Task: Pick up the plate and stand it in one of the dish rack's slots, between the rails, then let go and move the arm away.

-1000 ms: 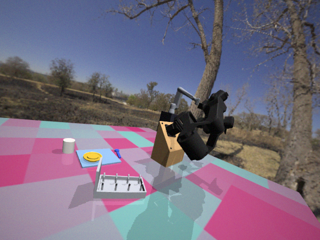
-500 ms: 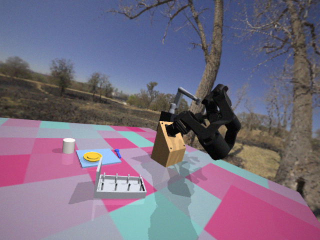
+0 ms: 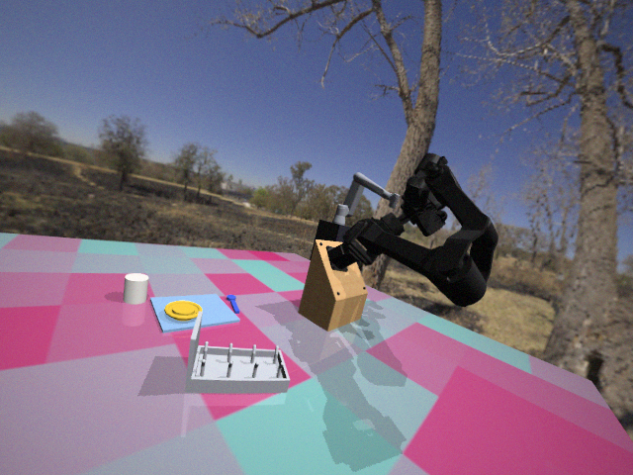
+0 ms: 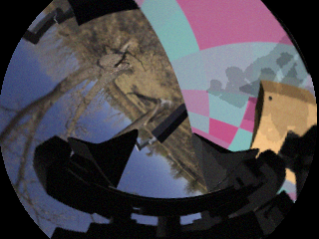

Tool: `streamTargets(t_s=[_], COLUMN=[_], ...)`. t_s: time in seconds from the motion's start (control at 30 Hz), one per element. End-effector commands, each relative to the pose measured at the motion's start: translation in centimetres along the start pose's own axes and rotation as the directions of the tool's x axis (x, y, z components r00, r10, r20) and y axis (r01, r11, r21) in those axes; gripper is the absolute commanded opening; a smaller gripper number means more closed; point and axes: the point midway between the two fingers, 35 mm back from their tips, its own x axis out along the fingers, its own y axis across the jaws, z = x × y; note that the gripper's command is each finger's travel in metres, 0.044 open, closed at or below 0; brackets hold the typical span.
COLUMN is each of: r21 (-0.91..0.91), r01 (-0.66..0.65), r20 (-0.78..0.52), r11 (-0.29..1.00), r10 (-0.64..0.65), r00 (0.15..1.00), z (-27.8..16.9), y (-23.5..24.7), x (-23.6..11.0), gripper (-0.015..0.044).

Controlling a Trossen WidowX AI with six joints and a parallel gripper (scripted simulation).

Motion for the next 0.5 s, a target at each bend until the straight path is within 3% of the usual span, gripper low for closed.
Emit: streamTargets(t_s=[0.0,0.47], r21=[-0.134,-0.534], r01=[0.022,-0.006], r20=[-0.07,-0.255], r11=[0.991,0.845], r10=[-0.032,-0.154], r00=[0.997,0.955], z=[-1.8,-7.5], y=[0.1,-0.5], x=[-0.4,-2.3], gripper=[0.04,0.04])
